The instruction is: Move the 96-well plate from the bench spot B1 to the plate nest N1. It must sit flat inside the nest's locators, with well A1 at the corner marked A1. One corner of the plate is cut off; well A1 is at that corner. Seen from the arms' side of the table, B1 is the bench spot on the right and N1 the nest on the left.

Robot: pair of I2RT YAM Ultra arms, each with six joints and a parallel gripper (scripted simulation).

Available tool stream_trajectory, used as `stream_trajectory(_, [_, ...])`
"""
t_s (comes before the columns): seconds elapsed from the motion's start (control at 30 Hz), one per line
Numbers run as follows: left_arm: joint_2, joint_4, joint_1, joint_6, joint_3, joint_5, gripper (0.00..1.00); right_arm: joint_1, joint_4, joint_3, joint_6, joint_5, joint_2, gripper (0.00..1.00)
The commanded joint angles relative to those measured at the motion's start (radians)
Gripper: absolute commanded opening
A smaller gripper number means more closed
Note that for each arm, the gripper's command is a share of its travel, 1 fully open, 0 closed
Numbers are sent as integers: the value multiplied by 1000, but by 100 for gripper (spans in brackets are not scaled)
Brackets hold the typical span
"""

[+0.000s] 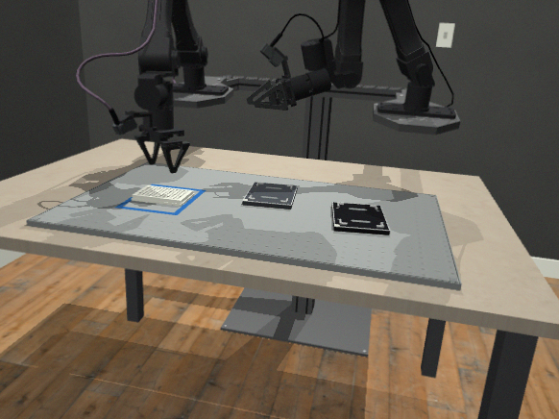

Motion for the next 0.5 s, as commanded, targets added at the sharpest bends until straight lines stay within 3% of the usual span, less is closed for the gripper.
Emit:
stream_trajectory(0.0, [-14, 10, 1, -10, -13, 11, 100, -9, 21, -14, 204, -2, 12, 100])
stream_trajectory(0.4, [-14, 10, 1, -10, -13, 11, 100, -7, 46, -17, 701, -3, 33, 100])
stream_trajectory(0.47, [-14, 10, 1, -10, -13, 11, 100, -7, 46, -17, 701, -3, 33, 100])
